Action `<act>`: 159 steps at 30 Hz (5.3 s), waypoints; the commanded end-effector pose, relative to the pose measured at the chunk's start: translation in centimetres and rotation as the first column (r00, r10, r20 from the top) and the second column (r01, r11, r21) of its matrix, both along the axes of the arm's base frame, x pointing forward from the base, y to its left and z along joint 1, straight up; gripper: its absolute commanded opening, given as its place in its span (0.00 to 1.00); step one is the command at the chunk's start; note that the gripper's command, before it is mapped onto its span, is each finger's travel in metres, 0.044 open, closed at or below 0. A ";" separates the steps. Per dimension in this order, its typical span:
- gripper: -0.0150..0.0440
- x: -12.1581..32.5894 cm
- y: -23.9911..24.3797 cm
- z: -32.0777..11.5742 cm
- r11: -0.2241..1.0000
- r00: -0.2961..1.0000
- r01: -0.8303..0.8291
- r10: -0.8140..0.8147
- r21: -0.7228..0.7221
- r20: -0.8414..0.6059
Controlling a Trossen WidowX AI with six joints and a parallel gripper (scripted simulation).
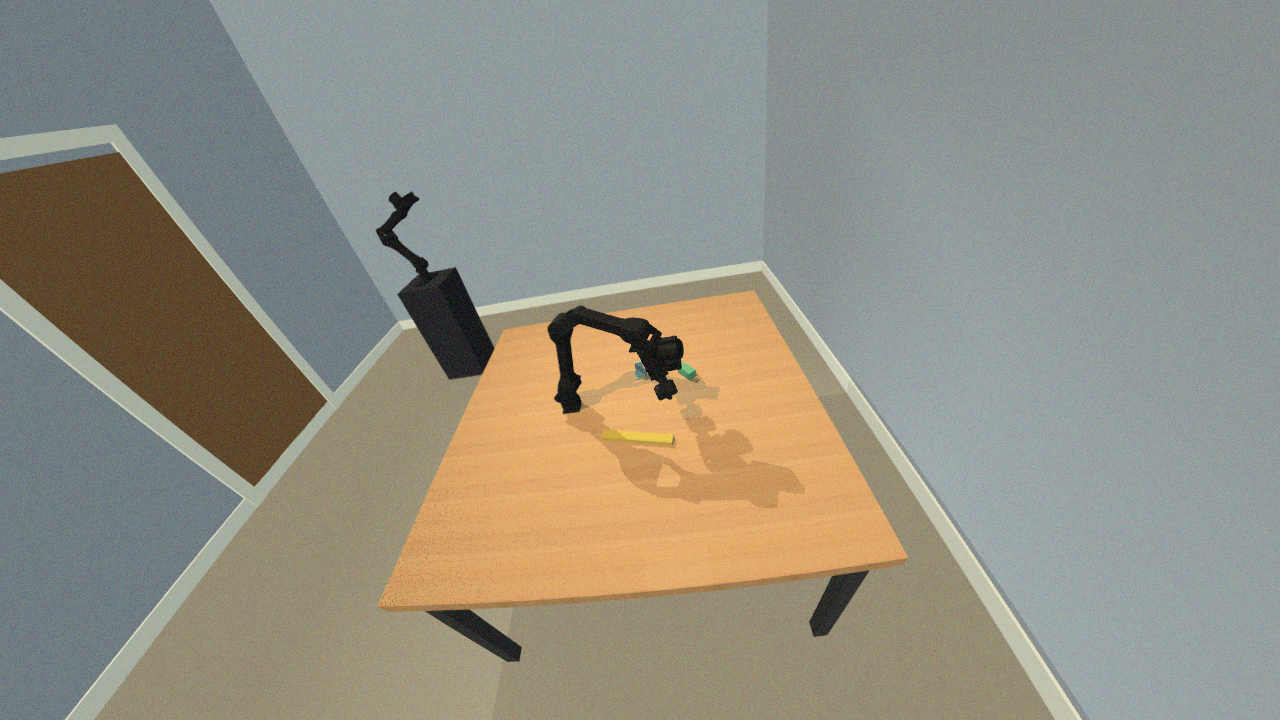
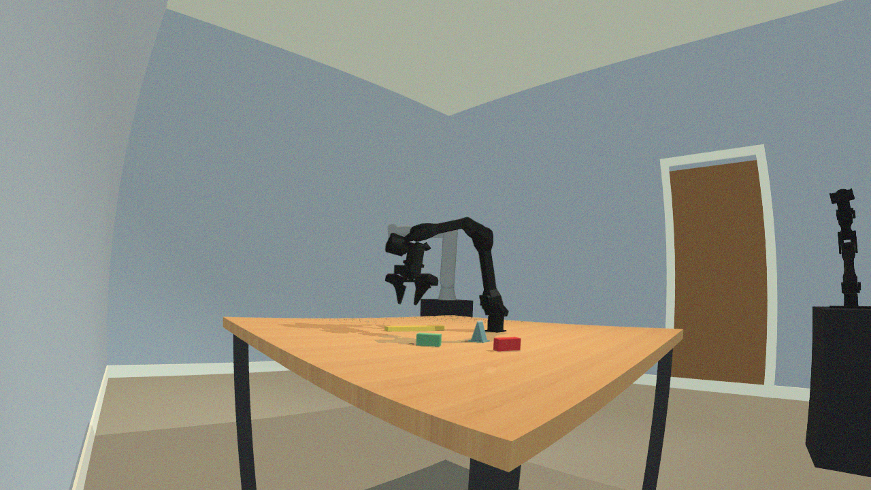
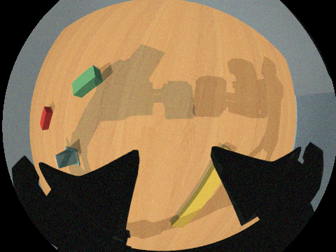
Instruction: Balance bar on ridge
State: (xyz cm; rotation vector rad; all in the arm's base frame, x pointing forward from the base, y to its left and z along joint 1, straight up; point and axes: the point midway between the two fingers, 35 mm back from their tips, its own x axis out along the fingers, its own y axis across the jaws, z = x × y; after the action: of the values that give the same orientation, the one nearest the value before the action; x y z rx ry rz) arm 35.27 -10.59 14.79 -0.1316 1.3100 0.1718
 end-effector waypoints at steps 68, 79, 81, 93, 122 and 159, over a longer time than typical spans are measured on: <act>0.79 -8.2 -9.5 -9.9 0.900 0.874 0.432 -0.433 -0.057 -0.220; 0.52 -8.2 -9.5 -9.8 0.903 0.877 0.427 -0.428 -0.052 -0.217; 0.50 -8.2 -9.5 -9.8 0.903 0.877 0.427 -0.428 -0.052 -0.217; 0.25 -8.0 -9.6 -8.4 0.902 0.877 0.428 -0.429 -0.053 -0.217; 0.25 -8.0 -9.6 -1.0 0.901 0.875 0.431 -0.432 -0.056 -0.219; 0.25 -4.4 -0.5 1.7 0.714 0.690 0.699 -0.688 -0.039 -0.223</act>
State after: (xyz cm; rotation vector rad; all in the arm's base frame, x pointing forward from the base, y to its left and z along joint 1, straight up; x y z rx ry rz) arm 30.78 -11.94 16.43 0.4264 1.4966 -0.4247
